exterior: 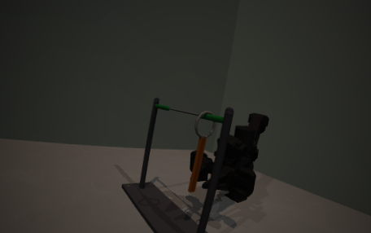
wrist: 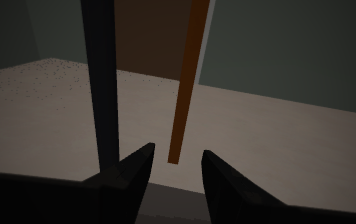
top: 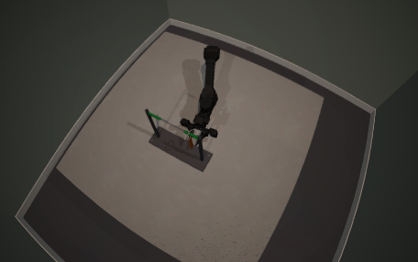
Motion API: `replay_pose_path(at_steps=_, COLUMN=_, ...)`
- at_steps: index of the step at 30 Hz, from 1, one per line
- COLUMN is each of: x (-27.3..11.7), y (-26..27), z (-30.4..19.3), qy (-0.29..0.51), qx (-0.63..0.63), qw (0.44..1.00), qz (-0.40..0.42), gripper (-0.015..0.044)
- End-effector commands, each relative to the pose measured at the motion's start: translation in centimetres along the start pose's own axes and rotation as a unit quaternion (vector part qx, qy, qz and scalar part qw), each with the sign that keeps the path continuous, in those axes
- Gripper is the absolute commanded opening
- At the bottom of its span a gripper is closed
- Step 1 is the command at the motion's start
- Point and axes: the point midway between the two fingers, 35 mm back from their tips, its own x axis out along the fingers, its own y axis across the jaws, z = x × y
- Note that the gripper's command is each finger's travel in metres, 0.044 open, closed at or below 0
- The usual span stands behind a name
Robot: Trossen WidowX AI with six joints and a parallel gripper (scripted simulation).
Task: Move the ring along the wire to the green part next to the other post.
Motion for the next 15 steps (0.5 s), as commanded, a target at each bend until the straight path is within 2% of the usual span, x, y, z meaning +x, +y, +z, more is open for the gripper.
replay_pose_path(at_steps=1, x=0.0, y=-0.1, z=-0.1, qy=0.002, qx=0.001, qw=1.0, qz=-0.002, gripper=0.016)
replay_pose_path(at_steps=10, x=0.0, y=-0.1, z=-0.1, qy=0.002, qx=0.001, qw=1.0, qz=-0.002, gripper=0.016)
replay_pose_path(at_steps=15, x=-1.6, y=0.2, z=0.0, qy=0.006, qx=0.005, qw=1.0, qz=0.0, gripper=0.0291)
